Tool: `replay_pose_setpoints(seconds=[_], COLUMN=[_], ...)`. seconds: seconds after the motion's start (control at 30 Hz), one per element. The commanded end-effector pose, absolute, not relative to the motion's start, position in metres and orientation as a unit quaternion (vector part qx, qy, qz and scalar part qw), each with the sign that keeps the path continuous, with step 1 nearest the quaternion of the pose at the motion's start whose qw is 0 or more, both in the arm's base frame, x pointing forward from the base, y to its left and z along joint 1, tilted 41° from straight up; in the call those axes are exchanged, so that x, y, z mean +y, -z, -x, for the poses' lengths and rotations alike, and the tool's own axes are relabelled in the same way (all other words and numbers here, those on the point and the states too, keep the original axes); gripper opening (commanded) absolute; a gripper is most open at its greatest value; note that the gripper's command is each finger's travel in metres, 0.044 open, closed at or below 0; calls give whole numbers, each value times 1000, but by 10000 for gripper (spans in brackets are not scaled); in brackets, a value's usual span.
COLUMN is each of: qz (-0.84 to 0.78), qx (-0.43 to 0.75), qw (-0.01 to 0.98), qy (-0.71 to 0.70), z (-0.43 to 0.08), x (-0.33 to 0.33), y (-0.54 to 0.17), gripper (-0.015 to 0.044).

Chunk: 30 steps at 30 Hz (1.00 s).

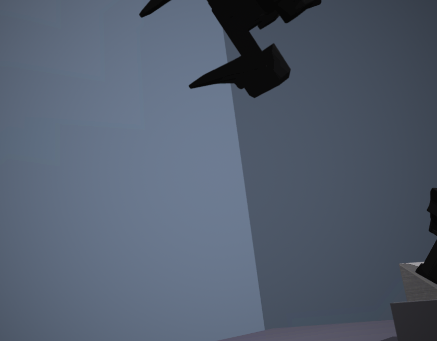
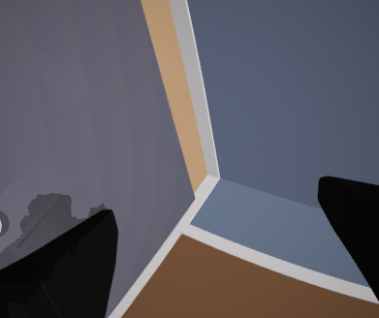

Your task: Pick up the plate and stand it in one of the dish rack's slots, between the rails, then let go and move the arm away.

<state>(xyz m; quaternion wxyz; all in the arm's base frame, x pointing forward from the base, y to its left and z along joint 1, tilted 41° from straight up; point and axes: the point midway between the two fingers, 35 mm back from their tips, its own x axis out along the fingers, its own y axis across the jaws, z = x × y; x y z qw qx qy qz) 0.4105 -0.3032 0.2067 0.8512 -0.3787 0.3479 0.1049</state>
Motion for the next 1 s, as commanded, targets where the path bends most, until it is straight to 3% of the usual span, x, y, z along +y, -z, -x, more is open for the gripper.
replay_pose_setpoints(seconds=[0.0,0.97], qz=[323,-126], qx=[379,569], qw=[859,791], qy=[-122,-184], z=[-400,-287], x=[-301,-257], y=[-178,-47], gripper=[400,400])
